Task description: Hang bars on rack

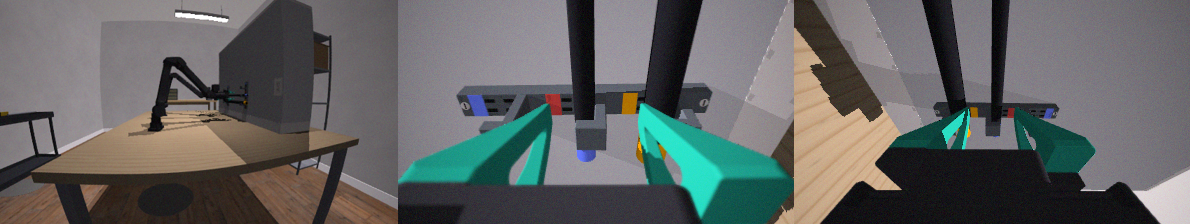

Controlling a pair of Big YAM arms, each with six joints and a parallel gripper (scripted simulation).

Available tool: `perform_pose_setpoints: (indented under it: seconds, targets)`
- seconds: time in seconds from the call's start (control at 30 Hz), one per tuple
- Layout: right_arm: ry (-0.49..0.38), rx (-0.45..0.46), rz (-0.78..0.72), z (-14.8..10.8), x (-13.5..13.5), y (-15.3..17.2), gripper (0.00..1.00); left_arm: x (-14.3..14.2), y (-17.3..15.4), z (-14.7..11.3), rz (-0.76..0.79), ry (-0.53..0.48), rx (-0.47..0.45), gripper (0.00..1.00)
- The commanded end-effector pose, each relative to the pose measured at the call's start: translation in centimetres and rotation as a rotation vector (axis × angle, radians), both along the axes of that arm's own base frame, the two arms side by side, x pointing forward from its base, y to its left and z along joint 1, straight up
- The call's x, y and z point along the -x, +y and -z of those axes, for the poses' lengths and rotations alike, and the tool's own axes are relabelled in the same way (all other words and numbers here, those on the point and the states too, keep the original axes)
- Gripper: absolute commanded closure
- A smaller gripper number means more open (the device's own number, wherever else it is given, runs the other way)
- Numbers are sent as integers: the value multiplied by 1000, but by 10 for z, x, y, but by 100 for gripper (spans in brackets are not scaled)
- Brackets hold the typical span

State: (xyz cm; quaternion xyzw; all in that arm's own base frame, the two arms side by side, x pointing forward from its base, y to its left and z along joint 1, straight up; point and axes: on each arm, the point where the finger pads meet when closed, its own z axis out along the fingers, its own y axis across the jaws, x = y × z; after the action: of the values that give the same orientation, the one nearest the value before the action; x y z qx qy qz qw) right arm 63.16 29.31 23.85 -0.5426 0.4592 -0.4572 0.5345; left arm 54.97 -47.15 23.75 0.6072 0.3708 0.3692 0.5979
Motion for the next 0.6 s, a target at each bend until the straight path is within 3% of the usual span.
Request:
perform_pose_setpoints:
  seconds: [0.0, 0.57]
  targets:
    - [-26, -43, -5, -12, -11, 8, 46, -14, 2, -20, -12, -27, 59, 46]
    - [-38, -50, -4, -21, -31, 11, 46, -32, -8, -29, -12, -37, 71, 46]
